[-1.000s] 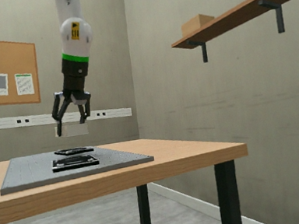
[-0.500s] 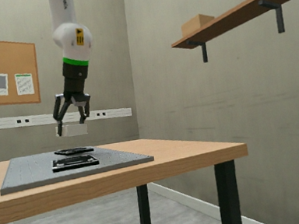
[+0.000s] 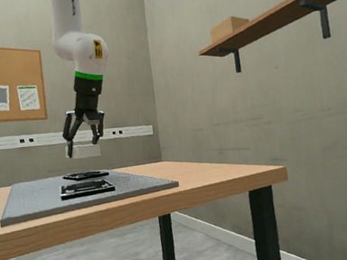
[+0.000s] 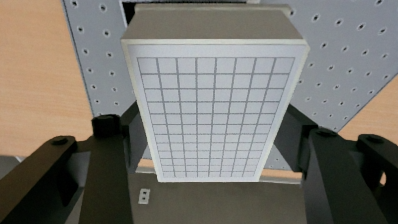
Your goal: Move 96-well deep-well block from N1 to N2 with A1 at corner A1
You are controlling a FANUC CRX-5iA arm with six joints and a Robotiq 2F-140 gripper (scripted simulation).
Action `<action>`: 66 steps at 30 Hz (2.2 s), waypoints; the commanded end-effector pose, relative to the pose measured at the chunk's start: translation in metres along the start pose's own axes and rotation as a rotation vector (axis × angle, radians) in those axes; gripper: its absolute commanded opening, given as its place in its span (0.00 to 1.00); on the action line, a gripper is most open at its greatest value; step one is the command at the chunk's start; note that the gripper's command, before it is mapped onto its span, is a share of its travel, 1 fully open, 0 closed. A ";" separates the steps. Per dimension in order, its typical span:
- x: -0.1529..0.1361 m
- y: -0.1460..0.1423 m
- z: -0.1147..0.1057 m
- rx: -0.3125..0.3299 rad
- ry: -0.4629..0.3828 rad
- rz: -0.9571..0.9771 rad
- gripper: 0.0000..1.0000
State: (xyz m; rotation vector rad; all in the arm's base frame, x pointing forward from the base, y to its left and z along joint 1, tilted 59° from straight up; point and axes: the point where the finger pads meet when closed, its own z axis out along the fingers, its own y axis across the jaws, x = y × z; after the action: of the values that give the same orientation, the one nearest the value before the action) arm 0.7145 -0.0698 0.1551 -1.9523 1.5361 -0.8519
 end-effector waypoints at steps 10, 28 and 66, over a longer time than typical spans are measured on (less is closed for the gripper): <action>-0.033 -0.015 0.017 0.007 0.039 0.002 0.10; -0.034 -0.016 0.017 0.007 0.039 0.002 0.10; -0.024 -0.016 0.035 0.007 0.039 0.002 0.10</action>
State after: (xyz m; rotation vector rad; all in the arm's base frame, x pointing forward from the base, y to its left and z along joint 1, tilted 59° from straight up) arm 0.7421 -0.0403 0.1415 -1.9615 1.5640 -0.8603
